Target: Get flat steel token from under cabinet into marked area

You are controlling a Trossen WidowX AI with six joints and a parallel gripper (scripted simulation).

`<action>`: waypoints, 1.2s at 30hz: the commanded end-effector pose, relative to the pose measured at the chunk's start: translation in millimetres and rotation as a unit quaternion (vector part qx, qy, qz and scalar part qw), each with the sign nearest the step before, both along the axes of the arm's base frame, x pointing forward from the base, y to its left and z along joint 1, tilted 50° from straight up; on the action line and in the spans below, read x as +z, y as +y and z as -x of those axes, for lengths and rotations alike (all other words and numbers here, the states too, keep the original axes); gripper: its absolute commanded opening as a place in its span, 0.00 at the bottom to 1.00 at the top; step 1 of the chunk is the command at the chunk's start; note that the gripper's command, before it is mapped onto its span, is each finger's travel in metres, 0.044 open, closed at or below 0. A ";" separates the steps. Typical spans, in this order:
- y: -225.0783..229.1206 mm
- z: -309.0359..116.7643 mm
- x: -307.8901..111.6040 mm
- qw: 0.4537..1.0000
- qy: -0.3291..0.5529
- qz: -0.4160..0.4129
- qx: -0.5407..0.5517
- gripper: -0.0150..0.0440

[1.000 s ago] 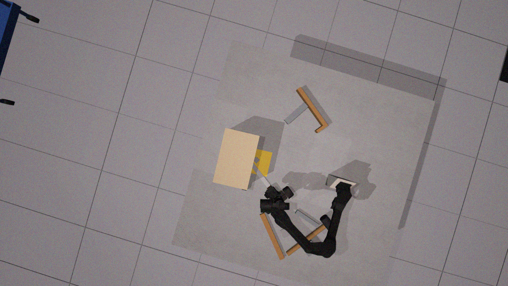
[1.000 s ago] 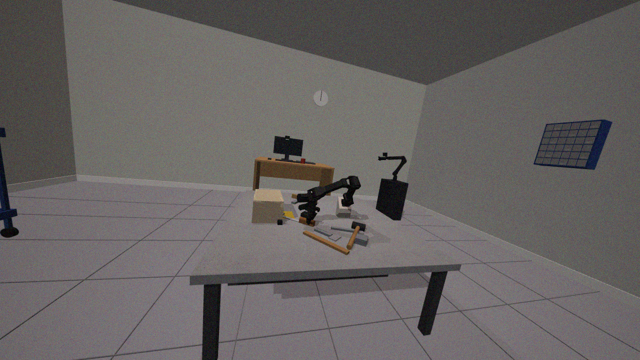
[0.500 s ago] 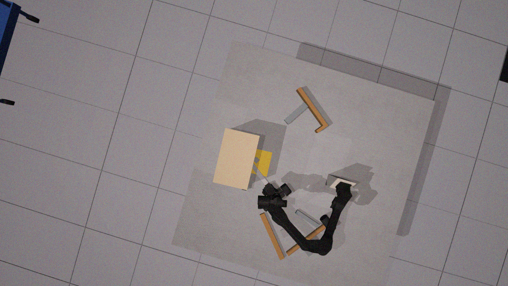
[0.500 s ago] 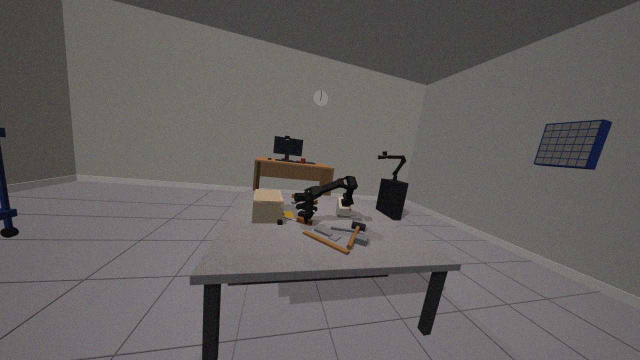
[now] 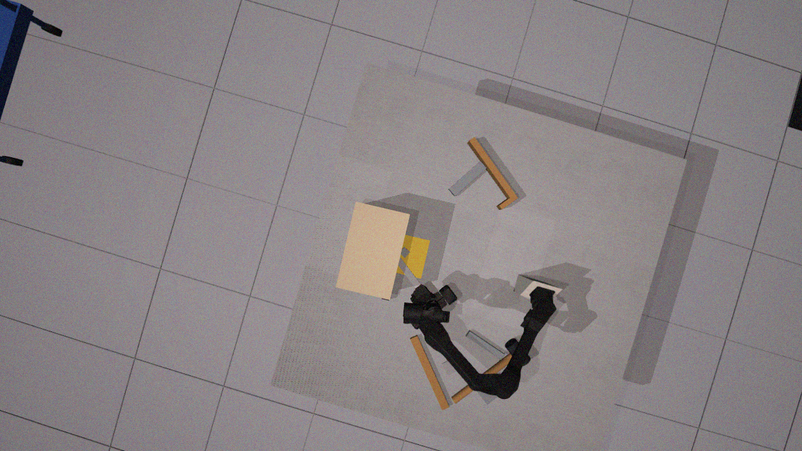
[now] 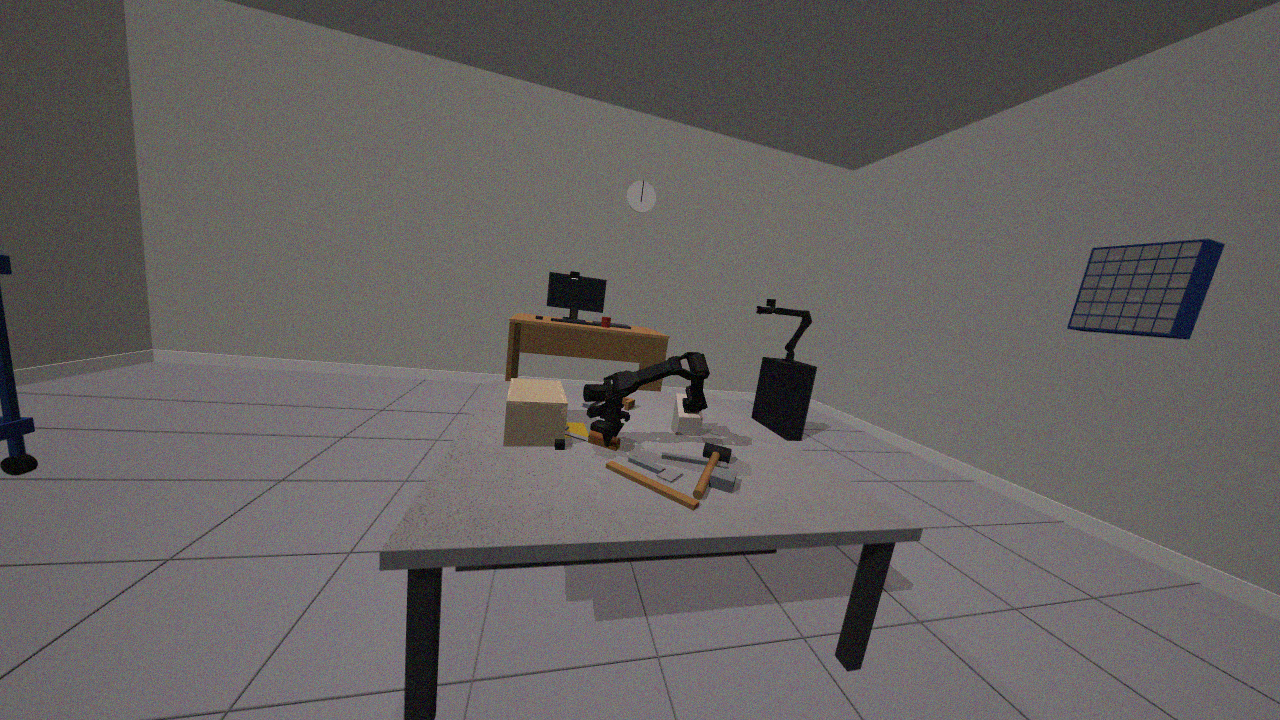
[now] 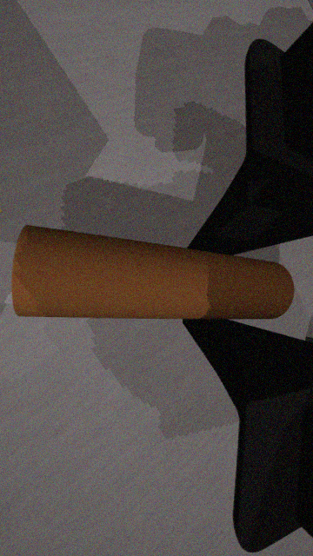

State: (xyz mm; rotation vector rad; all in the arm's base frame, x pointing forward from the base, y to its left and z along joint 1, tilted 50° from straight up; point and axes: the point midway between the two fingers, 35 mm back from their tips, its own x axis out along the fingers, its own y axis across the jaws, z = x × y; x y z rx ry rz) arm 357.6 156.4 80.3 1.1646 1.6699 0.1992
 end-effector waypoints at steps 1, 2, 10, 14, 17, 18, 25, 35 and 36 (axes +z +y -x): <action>-2.7 -5.3 -3.1 1.000 -0.003 0.001 -0.001 0.25; -2.7 -5.3 -3.1 1.000 -0.003 0.001 -0.001 0.25; -5.2 -1.8 -7.3 1.000 -0.002 0.001 -0.001 0.25; -7.4 1.0 -10.4 1.000 -0.002 0.002 -0.001 0.25; -8.3 2.2 -11.7 1.000 -0.002 0.002 -0.001 0.25; -8.7 2.5 -12.1 1.000 -0.002 0.002 -0.001 0.25; -11.3 5.7 -15.5 1.000 -0.002 0.002 -0.001 0.25; -15.1 10.1 -20.1 1.000 -0.002 0.002 -0.001 0.25; -15.5 10.6 -20.6 1.000 -0.002 0.002 -0.001 0.25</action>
